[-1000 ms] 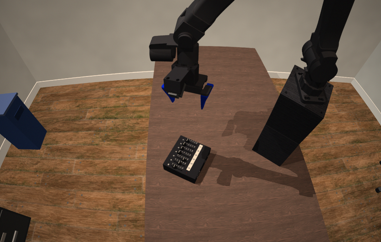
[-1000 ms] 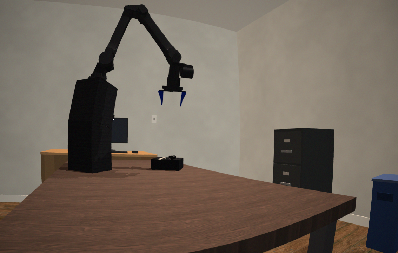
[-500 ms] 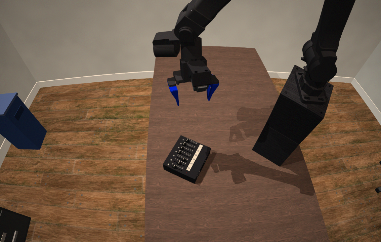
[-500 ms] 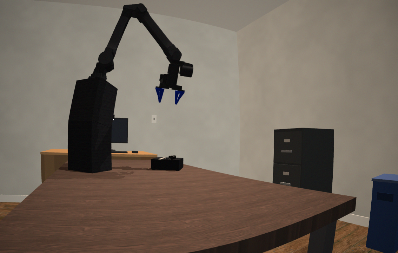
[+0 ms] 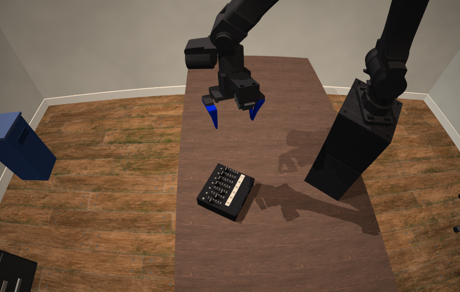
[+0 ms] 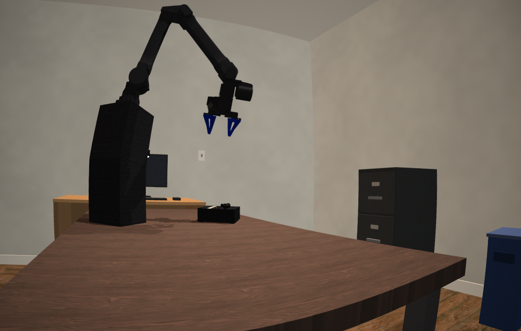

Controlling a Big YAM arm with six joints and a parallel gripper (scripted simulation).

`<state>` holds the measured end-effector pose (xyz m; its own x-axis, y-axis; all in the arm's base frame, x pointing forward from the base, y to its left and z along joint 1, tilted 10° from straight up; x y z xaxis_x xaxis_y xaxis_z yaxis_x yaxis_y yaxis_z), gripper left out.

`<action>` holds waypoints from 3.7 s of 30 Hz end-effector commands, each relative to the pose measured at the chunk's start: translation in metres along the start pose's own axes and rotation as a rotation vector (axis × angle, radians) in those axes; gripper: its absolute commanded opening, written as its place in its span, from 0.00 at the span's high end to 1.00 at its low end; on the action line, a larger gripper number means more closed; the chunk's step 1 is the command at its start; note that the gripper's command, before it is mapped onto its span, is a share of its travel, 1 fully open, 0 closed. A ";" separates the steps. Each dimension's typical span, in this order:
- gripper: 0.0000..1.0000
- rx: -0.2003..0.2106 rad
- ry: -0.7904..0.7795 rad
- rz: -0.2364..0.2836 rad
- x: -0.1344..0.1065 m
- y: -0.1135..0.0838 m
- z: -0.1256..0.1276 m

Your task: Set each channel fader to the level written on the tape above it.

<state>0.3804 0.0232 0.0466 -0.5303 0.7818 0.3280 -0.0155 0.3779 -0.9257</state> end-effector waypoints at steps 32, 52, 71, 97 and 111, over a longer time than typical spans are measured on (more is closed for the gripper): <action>0.00 -0.021 -0.007 0.007 -0.007 -0.007 -0.010; 0.00 -0.019 0.024 0.018 -0.004 0.000 -0.016; 0.00 -0.027 0.796 0.120 -0.002 0.085 -0.028; 0.00 -0.241 1.823 0.190 0.014 0.153 -0.035; 0.00 -0.239 1.804 0.187 0.005 0.142 -0.039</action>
<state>0.3962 0.1040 -0.0920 0.9538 0.2718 0.1283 0.0887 0.1534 -0.9842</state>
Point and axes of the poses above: the point where the finger pads meet when closed, its own y axis out along the fingers, its own z axis across the jaws, x = y × z, the point moved 8 cm from there along -y, back along the fingers, and after that the axes turned 6 degrees about -y, right-handed, at the moved point
